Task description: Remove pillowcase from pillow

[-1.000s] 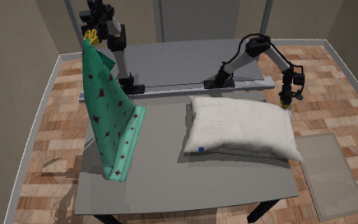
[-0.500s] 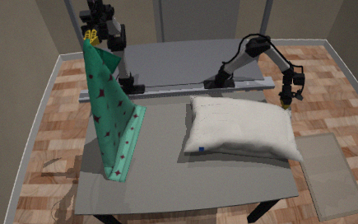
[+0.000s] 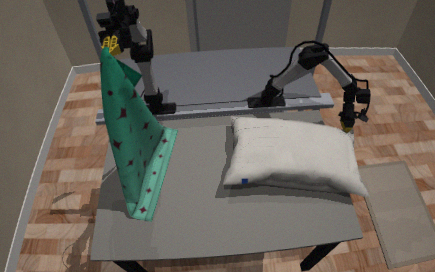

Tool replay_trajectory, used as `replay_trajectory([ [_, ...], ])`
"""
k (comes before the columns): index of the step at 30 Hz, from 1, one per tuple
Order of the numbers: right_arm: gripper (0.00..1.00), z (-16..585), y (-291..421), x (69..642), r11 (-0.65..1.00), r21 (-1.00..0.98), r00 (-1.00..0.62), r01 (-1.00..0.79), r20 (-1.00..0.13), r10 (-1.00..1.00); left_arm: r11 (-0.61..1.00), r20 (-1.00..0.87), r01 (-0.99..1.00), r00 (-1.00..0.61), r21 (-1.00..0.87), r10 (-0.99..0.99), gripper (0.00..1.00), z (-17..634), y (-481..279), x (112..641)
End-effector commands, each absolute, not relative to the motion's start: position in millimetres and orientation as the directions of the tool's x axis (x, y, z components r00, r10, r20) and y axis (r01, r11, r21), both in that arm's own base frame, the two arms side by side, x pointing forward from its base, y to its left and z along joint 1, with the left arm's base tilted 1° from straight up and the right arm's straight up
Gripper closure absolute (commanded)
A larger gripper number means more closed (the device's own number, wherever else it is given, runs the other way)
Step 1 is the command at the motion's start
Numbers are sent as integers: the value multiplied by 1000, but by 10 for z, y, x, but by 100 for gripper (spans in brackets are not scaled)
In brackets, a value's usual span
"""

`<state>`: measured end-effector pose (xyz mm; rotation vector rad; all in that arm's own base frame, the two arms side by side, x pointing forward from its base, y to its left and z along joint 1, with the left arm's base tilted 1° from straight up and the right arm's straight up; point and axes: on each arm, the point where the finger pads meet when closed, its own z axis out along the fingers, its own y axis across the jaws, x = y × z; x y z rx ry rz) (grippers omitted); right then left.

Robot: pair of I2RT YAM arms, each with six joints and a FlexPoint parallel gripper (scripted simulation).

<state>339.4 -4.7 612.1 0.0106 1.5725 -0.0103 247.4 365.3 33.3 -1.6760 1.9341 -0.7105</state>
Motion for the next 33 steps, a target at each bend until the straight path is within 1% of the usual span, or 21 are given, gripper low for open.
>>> replay_trajectory([
  [1,100,6222,-31,3318,1000,-5,38,6,-999,-5,110,-21,-752,-127,-650,-992,95,226,3675,2456],
  [31,100,6222,-31,3318,1000,-5,38,6,-999,-5,110,-21,-752,-127,-650,-992,92,226,3675,2456],
  [32,100,6222,-31,3318,1000,-5,38,6,-999,-5,110,-21,-752,-127,-650,-992,40,226,3675,2456],
  [33,100,6222,-31,3318,1000,-5,38,6,-999,-5,110,-21,-752,-127,-650,-992,40,226,3675,2456],
])
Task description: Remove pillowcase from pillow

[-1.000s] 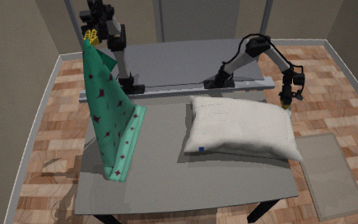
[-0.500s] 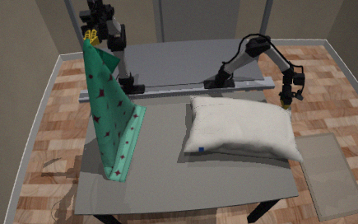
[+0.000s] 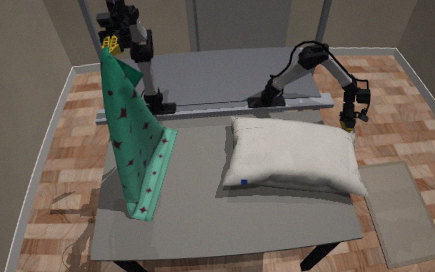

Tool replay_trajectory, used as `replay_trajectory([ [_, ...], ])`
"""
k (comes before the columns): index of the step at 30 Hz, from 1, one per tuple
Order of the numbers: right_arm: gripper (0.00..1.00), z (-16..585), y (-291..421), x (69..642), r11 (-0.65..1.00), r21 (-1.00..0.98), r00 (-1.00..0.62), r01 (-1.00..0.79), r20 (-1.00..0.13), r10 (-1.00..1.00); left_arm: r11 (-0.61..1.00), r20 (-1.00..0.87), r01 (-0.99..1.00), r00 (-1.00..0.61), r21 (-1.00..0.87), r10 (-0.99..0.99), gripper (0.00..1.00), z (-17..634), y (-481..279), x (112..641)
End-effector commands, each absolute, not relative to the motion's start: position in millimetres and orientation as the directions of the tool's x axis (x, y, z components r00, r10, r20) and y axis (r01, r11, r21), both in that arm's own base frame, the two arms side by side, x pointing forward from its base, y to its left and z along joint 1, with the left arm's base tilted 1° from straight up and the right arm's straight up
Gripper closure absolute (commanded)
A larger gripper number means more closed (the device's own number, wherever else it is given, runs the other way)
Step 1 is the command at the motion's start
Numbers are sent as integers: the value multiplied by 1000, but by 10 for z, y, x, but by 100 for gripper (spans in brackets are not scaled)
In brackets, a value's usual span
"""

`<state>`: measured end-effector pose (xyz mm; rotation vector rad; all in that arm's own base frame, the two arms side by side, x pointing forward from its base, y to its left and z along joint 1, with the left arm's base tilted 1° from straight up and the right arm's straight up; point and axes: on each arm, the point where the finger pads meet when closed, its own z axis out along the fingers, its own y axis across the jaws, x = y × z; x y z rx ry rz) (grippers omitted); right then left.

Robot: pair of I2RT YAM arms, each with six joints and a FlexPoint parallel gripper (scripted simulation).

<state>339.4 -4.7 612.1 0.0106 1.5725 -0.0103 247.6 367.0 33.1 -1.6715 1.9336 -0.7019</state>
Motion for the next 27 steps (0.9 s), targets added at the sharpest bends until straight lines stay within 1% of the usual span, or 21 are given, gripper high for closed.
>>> replay_trajectory([
  [1,100,6222,-31,3318,1000,-5,38,6,-999,-5,110,-21,-752,-127,-650,-992,40,226,3675,2456],
  [15,100,6222,-31,3318,1000,-5,38,6,-999,-5,110,-20,-751,-128,-651,-992,40,228,3674,2458],
  [17,100,6222,-31,3318,1000,-5,38,6,-999,-5,165,-106,-731,-126,-662,-986,40,658,3804,2496],
  [27,100,6222,-31,3318,1000,-5,38,6,-999,-5,167,-108,-727,-128,-666,-986,40,902,3794,2457],
])
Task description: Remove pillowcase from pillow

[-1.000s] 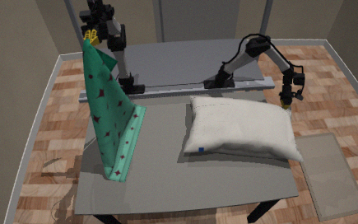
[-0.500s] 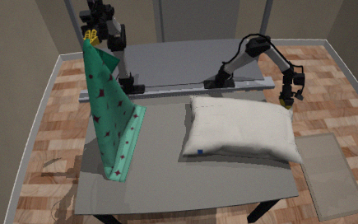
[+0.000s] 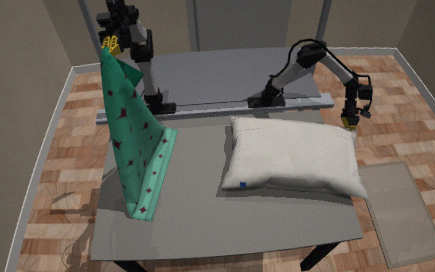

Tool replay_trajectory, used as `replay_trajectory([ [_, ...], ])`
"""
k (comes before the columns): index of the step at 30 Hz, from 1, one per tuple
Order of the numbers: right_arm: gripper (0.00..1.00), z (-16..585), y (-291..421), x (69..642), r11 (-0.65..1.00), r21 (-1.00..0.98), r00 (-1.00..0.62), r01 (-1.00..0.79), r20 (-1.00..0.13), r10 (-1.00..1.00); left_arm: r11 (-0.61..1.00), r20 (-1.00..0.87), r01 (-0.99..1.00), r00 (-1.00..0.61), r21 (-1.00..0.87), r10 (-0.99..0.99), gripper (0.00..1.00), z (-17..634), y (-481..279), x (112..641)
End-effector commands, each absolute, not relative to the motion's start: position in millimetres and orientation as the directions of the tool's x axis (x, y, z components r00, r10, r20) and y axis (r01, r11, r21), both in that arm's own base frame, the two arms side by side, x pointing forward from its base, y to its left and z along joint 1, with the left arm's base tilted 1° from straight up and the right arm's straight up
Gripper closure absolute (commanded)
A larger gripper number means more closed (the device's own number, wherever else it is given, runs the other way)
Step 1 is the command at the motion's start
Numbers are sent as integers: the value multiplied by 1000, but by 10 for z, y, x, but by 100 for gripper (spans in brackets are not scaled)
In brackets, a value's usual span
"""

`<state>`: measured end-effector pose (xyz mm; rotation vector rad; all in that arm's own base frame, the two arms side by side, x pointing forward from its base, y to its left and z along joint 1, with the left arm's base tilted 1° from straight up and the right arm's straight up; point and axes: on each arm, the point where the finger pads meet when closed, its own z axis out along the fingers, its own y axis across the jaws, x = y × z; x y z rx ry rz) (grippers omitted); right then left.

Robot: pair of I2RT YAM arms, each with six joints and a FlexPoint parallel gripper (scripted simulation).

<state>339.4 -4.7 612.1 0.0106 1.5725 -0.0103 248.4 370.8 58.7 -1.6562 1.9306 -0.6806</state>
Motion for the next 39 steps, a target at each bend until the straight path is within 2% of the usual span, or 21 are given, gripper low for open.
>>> replay_trajectory([
  [1,100,6222,-31,3318,1000,-5,38,6,-999,-5,167,-108,-727,-128,-666,-986,40,932,3793,2456],
  [6,100,6222,-31,3318,1000,-5,38,6,-999,-5,143,-69,-734,-130,-663,-989,40,848,3765,2455],
  [8,100,6222,-31,3318,1000,-5,38,6,-999,-5,169,-110,-725,-128,-668,-986,40,1073,3783,2452],
  [19,100,6222,-31,3318,1000,-5,38,6,-999,-5,169,-108,-720,-130,-673,-986,40,1354,3762,2448],
  [23,100,6222,-31,3318,1000,-5,38,6,-999,-5,150,-76,-730,-133,-667,-988,40,1262,3756,2452],
  [32,100,6222,-31,3318,1000,-5,38,6,-999,-5,170,-109,-718,-131,-675,-985,40,1634,3741,2437],
  [39,100,6222,-31,3318,1000,-5,38,6,-999,-5,156,-90,-729,-130,-667,-987,40,1535,3755,2430],
])
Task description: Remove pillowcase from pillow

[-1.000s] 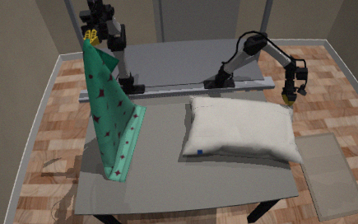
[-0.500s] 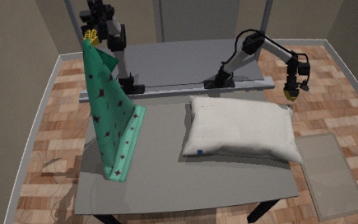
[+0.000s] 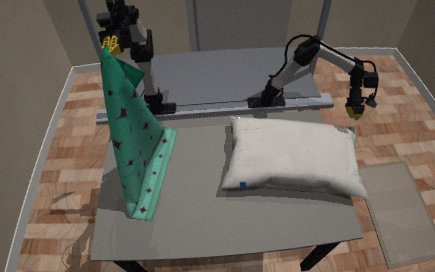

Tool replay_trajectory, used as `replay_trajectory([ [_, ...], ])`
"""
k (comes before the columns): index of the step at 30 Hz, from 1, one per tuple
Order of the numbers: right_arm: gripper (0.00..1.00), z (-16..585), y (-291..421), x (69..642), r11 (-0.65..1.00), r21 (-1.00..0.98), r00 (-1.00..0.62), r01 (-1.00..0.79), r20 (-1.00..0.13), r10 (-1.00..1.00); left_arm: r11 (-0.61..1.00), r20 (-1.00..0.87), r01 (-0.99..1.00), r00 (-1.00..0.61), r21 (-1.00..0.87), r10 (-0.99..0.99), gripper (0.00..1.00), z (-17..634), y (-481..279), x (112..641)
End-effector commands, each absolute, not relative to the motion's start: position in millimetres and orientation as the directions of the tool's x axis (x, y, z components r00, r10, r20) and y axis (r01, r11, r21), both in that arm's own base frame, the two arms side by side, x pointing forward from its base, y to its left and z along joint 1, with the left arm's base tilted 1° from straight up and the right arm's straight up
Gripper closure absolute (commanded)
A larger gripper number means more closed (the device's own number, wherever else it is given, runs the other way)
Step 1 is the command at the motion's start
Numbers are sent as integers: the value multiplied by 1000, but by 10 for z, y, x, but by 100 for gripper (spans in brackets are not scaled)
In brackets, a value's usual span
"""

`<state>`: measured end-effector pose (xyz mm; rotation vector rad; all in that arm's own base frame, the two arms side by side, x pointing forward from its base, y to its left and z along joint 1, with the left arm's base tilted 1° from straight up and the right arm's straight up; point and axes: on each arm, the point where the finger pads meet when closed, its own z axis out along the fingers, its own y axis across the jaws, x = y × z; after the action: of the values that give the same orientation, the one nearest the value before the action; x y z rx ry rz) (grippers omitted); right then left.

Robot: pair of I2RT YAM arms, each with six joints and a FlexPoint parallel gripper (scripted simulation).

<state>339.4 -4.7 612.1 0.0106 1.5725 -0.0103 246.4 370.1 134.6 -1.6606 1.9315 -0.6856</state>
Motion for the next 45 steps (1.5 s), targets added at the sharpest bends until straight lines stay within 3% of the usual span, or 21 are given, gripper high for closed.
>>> replay_trajectory([
  [1,100,6222,-31,3318,1000,-5,38,6,-999,-5,144,-67,-734,-133,-664,-989,40,1461,3716,2432],
  [4,100,6222,-31,3318,1000,-5,38,6,-999,-5,174,-85,-740,-156,-650,-984,40,1519,3562,2455],
  [12,100,6222,-31,3318,1000,-5,38,6,-999,-5,376,-349,-775,-214,-507,-912,40,1733,3374,2459],
  [17,100,6222,-31,3318,1000,-5,38,6,-999,-5,382,-337,-764,-227,-520,-914,40,1743,3266,2484],
  [30,100,6222,-31,3318,1000,-5,38,6,-999,-5,663,-677,-679,-330,-314,-658,40,2248,2512,2651],
  [45,100,6222,-31,3318,1000,-5,38,6,-999,-5,851,-872,-498,-327,-169,-365,40,2711,1714,2867],
])
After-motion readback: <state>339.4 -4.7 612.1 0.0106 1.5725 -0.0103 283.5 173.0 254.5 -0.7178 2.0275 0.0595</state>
